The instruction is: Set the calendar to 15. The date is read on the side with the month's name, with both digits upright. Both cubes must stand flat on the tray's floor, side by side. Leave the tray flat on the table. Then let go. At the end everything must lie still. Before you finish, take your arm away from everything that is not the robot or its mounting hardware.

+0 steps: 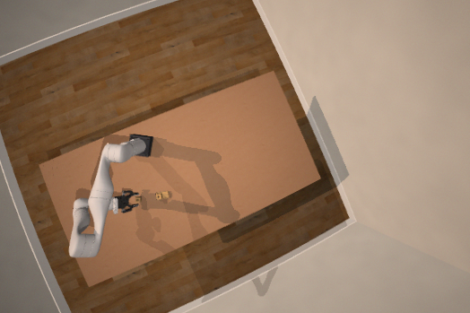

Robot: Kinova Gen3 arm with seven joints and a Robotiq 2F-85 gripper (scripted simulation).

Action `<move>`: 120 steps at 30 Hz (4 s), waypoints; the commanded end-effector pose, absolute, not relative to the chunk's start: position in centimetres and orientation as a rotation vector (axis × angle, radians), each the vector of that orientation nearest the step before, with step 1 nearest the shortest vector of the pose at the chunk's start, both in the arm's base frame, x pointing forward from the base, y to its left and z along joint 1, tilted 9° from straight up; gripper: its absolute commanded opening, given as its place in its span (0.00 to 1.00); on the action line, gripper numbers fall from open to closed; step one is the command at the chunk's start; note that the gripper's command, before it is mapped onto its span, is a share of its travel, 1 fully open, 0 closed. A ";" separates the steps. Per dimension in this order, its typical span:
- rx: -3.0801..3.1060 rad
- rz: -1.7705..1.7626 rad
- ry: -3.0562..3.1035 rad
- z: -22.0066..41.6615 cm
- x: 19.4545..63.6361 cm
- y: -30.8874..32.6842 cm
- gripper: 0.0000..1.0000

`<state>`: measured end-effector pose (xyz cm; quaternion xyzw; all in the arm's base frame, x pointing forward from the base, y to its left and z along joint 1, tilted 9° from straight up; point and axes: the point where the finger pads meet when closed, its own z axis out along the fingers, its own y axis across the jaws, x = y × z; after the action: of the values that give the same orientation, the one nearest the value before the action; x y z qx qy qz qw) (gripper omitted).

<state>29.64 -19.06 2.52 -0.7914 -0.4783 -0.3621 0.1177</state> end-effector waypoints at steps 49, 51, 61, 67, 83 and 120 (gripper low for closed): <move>-2.422 -0.910 -1.452 9.1 29.0 -18.2 0.69; -2.450 -0.873 -1.463 9.1 29.0 -18.2 0.69; -2.523 -0.785 -1.488 9.4 29.0 -18.2 0.69; -2.529 -0.779 -1.490 9.4 29.0 -18.2 0.69; -2.623 -0.592 -1.528 9.2 28.9 -17.9 0.69; -2.769 -0.296 -1.570 9.1 28.8 -17.6 0.69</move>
<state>28.30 -18.45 9.12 -0.8718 -0.4790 -0.0989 -0.0262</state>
